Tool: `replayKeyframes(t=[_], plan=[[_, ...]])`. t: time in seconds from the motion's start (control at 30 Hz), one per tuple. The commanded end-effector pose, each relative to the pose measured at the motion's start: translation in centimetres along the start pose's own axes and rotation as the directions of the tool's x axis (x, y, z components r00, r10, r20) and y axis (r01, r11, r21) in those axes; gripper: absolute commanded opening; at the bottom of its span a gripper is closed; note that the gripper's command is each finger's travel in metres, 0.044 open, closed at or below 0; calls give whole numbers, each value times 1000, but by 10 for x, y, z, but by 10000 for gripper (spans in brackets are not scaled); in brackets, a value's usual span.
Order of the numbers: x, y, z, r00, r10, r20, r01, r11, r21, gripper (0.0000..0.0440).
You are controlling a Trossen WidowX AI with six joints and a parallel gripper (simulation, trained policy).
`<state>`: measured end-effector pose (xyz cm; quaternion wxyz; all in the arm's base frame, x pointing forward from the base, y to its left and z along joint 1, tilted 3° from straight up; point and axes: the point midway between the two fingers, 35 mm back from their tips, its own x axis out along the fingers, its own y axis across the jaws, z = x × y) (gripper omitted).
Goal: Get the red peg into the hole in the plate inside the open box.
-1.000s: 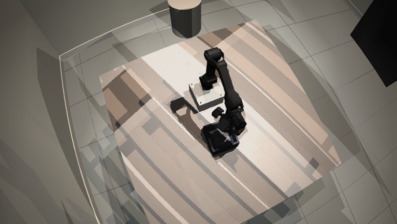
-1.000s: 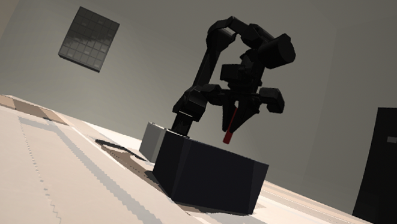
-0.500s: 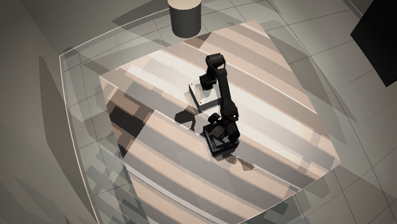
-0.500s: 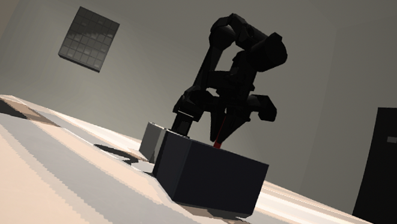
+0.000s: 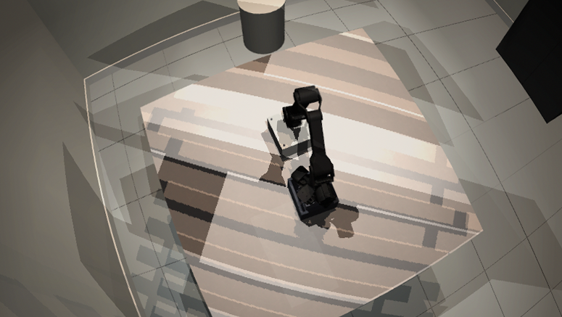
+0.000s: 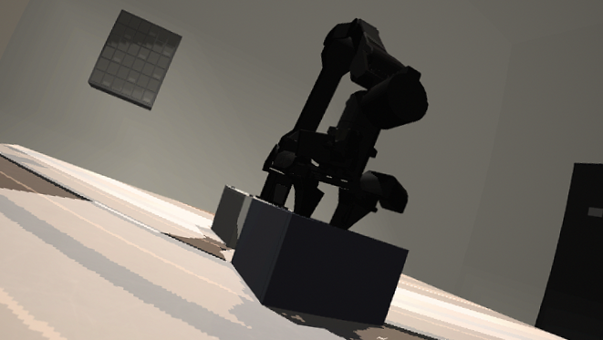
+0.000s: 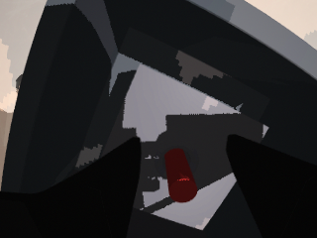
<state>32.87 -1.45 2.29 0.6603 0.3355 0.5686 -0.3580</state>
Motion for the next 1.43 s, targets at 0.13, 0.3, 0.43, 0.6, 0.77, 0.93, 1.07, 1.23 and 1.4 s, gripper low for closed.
replayKeyframes(t=[0.13, 0.3, 0.43, 0.6, 0.77, 0.93, 1.07, 1.23, 1.4], plan=[[-1, 15, 24, 999, 25, 24, -25, 1000, -6, 385], [-3, 23, 42, 997, 52, 58, -52, 999, -1, 440], [-7, 27, 58, 993, 73, 93, -74, 997, 13, 440], [-12, 29, 77, 986, 92, 137, -97, 995, 31, 440], [-14, 30, 83, 984, 98, 151, -105, 994, 36, 440], [-14, 30, 83, 984, 98, 151, -105, 994, 36, 440], [-14, 30, 83, 984, 99, 151, -105, 994, 36, 440], [-14, 30, 83, 984, 99, 152, -105, 994, 36, 440], [-14, 30, 83, 983, 99, 152, -105, 994, 36, 440]])
